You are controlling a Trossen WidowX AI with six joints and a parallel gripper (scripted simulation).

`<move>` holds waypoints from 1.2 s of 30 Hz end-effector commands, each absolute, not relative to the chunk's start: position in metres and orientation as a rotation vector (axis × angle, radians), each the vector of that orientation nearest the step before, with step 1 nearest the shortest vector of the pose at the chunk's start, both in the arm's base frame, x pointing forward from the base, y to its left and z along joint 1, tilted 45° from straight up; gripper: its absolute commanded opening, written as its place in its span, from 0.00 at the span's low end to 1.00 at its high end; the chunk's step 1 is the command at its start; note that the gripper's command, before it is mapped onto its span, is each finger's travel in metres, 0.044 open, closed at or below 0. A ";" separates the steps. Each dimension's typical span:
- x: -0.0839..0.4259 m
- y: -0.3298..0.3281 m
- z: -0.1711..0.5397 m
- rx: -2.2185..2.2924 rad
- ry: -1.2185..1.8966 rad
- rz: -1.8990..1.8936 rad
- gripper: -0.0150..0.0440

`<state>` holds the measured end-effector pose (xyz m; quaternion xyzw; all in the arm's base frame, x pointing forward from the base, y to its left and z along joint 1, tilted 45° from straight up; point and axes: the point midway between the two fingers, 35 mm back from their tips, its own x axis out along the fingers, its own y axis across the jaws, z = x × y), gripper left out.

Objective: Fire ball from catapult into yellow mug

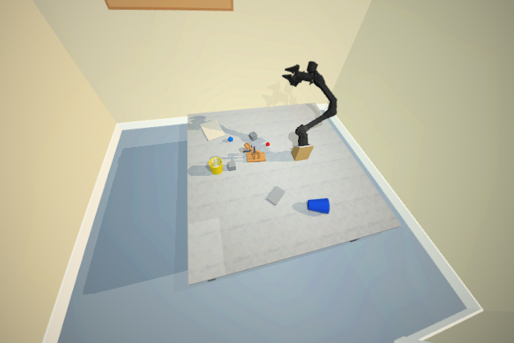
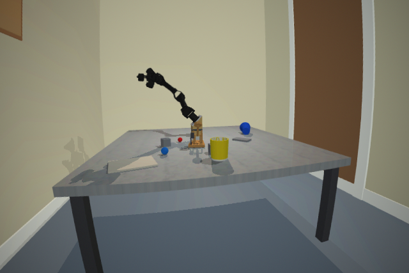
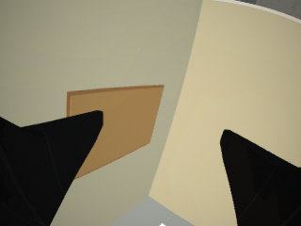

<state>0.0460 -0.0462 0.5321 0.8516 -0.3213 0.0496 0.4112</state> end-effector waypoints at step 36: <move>0.231 -0.088 0.444 1.812 -0.286 -0.472 1.00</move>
